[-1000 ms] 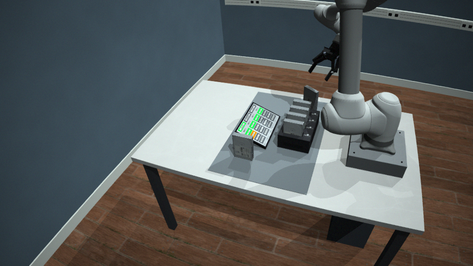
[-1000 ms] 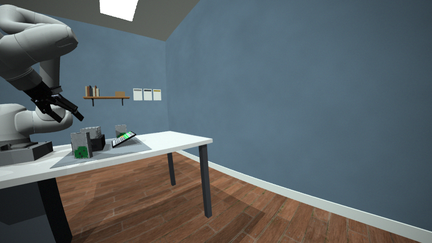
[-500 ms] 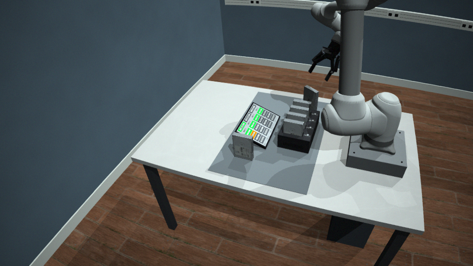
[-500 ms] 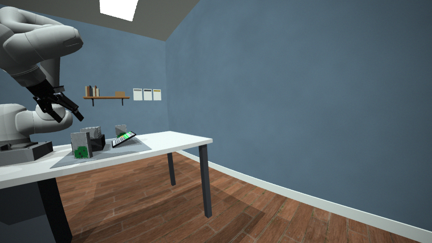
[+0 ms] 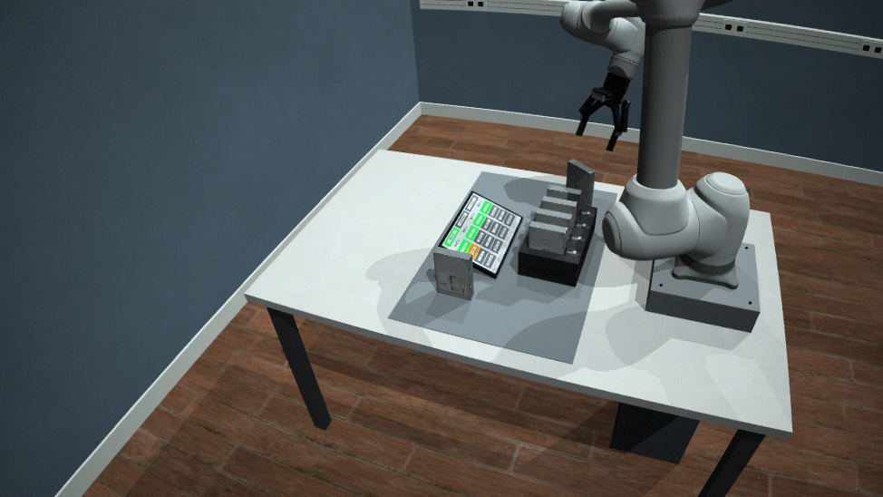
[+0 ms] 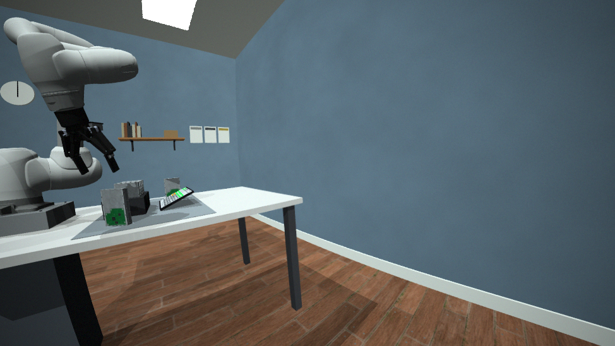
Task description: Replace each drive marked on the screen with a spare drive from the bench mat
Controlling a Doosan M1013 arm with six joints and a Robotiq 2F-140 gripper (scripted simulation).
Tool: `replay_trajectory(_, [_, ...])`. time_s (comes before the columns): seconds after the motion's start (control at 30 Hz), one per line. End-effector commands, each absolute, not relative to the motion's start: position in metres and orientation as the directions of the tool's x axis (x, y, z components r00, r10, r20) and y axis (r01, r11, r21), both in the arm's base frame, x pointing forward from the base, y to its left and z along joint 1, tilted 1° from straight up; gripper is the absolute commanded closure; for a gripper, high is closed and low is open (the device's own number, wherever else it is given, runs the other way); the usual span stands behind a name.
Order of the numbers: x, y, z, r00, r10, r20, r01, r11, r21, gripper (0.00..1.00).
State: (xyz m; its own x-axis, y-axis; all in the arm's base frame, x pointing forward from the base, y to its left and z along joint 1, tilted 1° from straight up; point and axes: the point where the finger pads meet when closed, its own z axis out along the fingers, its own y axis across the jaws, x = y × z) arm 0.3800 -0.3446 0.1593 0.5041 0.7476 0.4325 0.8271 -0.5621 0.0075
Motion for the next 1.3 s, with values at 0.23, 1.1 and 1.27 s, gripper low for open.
replay_trajectory(0.23, [0.3805,-0.3450,0.1603,0.519,0.767,0.377,0.826,-0.563,0.009,0.11])
replay_trajectory(1.1, [0.3804,-0.3450,0.1602,0.563,0.826,0.000,0.826,-0.563,0.009,0.11])
replay_trajectory(1.27, [0.3805,-0.3451,0.1604,0.563,0.826,-0.004,0.826,-0.563,0.009,0.90])
